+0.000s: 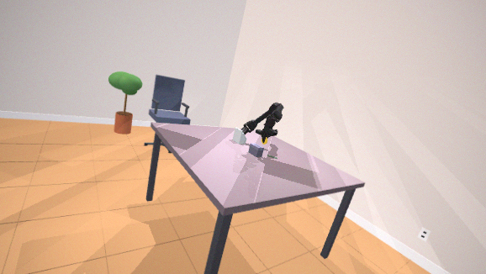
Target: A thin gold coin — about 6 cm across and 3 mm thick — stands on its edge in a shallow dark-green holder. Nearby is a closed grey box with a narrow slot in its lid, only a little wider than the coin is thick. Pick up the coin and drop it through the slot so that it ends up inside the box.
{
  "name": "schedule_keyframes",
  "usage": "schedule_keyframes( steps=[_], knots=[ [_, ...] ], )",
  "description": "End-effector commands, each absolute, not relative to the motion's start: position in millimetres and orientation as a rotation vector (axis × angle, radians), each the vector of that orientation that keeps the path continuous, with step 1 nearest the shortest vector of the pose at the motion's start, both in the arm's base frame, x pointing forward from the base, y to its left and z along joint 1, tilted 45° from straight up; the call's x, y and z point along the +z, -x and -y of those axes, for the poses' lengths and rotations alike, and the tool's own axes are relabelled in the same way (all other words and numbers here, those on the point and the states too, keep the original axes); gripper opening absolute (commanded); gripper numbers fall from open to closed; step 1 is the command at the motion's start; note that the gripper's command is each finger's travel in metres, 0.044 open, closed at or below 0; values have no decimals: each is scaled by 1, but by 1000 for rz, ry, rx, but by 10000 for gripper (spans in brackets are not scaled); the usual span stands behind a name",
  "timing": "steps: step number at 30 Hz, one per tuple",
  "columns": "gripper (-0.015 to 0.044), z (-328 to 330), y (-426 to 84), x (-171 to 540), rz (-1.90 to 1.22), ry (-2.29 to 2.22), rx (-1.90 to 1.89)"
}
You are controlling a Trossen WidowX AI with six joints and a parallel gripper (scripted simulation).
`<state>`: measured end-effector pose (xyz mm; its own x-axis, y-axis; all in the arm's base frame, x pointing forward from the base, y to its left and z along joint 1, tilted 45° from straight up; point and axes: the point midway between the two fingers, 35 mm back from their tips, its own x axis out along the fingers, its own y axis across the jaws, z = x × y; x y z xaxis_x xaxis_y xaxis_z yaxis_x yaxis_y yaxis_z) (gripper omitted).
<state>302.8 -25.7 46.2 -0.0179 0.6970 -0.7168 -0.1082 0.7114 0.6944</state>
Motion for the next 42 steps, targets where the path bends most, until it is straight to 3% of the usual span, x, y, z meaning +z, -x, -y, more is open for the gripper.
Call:
schedule_keyframes(
  steps=[1, 42],
  knots=[
    [0, 34, -297, 37, -1460, -515, 687],
    [0, 52, -278, 17, -1457, -516, 697]
  ],
)
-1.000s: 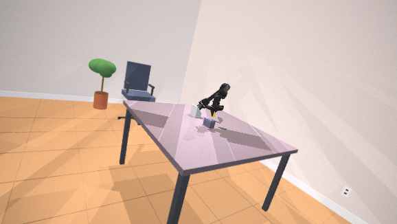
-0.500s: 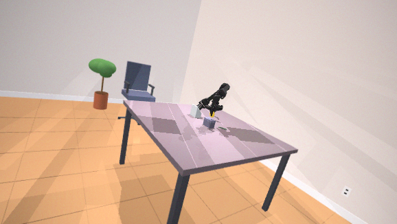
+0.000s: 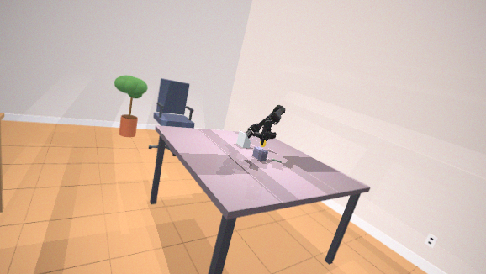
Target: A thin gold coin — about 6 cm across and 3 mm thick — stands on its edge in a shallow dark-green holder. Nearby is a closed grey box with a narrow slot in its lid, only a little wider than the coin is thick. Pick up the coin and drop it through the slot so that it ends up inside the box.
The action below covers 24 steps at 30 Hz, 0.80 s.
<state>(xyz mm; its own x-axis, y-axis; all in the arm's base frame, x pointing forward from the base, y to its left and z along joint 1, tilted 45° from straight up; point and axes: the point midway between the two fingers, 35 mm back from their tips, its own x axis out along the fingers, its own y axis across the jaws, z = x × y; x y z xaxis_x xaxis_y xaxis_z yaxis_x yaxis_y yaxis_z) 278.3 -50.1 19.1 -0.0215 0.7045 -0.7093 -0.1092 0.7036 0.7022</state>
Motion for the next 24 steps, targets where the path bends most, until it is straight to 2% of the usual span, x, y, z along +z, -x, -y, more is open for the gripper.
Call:
schedule_keyframes(
  steps=[1, 24],
  knots=[
    [0, 52, -279, 17, -1457, -516, 697],
    [0, 46, -280, 14, -1459, -524, 696]
  ],
)
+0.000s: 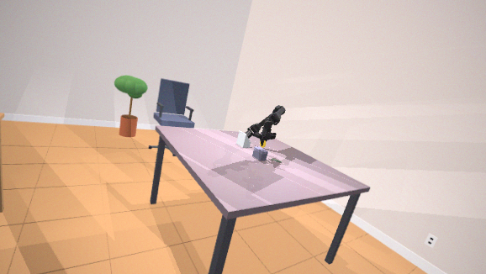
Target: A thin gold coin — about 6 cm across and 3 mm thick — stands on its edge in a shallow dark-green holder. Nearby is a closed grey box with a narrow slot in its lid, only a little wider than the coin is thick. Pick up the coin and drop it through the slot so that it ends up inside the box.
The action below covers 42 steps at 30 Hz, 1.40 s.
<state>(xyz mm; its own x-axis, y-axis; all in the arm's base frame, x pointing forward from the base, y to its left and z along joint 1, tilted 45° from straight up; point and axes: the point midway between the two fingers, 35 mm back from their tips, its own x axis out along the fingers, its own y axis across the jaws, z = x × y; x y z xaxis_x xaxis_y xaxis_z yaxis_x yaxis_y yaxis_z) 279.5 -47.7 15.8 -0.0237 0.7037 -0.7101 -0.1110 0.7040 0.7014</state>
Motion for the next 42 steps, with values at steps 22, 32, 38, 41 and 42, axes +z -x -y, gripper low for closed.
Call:
schedule_keyframes(
  steps=[22, 32, 38, 41, 42],
  knots=[
    [0, 39, -280, 6, -1459, -524, 696],
    [157, 39, -279, 7, -1461, -521, 698],
    [161, 39, -279, 7, -1461, -521, 698],
    [161, 39, -279, 7, -1461, -521, 698],
    [187, 39, -279, 7, -1461, -521, 698]
  ],
)
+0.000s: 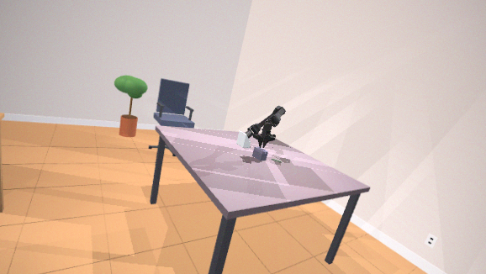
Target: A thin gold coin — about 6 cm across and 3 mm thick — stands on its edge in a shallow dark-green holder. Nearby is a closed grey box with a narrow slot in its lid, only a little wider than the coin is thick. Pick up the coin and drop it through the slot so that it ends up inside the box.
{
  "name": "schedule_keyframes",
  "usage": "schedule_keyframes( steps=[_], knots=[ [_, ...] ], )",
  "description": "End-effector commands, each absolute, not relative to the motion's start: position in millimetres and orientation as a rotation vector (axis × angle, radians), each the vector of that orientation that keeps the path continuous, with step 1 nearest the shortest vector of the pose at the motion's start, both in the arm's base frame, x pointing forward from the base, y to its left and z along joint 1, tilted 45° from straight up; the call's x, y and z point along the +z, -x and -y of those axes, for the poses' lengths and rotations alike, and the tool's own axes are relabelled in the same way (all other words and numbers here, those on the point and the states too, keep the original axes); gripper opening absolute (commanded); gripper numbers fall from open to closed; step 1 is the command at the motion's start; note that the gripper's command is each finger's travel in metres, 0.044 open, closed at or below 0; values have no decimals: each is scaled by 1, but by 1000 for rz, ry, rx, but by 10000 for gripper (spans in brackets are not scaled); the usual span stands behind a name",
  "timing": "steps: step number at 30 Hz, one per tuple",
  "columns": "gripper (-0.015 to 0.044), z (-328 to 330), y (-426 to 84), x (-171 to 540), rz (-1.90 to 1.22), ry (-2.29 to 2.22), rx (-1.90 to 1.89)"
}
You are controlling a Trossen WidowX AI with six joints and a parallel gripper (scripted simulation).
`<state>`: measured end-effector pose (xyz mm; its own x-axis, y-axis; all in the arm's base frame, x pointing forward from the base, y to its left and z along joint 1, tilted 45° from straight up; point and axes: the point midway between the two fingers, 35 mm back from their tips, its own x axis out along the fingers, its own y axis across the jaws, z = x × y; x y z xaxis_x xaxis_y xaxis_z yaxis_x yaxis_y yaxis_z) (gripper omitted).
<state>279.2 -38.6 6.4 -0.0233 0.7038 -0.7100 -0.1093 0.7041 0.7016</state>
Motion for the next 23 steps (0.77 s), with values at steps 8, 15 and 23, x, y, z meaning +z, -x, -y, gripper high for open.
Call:
schedule_keyframes(
  steps=[8, 15, 23],
  knots=[
    [397, 53, -280, 21, -1462, -521, 697],
    [440, 81, -277, 51, -1463, -526, 700],
    [440, 81, -277, 51, -1463, -526, 700]
  ],
)
